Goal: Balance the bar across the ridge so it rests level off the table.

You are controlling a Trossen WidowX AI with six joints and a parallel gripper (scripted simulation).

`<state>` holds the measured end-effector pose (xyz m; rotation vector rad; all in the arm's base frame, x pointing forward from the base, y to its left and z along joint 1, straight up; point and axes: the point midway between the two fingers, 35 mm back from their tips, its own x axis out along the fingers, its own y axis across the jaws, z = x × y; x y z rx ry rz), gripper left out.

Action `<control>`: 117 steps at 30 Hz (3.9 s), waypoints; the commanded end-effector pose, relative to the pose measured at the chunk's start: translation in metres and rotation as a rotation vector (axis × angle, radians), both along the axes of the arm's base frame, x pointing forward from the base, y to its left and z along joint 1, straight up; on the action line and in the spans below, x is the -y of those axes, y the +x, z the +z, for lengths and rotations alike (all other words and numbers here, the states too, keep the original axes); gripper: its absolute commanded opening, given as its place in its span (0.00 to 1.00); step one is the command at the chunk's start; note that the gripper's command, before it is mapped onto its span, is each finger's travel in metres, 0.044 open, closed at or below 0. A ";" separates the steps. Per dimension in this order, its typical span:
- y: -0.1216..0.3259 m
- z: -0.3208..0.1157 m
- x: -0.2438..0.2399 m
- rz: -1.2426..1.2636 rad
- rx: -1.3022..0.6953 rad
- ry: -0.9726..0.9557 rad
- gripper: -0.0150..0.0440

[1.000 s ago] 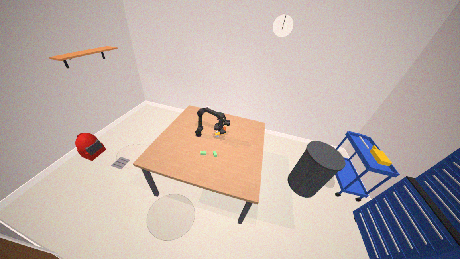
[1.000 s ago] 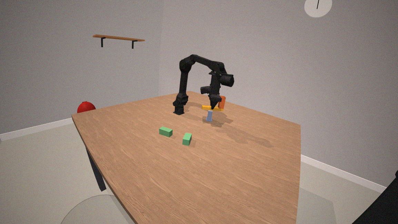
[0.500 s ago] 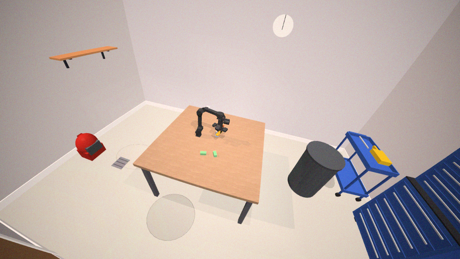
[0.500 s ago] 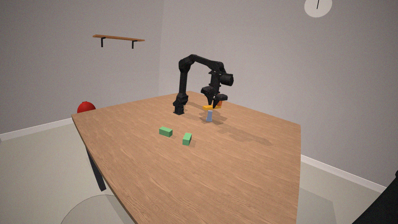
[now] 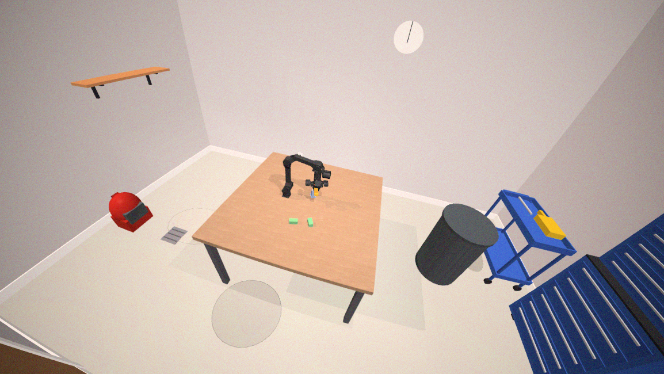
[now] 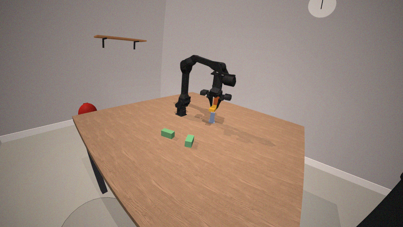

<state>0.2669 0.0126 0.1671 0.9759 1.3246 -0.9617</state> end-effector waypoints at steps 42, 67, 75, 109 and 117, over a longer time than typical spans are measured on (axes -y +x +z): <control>-0.009 0.001 -0.033 1.810 0.002 -0.032 0.25; -0.019 0.001 -0.072 2.804 0.005 -0.055 0.25; -0.031 0.000 -0.087 3.123 0.007 -0.062 0.25; -0.056 -0.033 -0.095 3.381 0.010 -0.066 0.25; -0.057 -0.044 -0.095 3.381 0.010 -0.066 0.25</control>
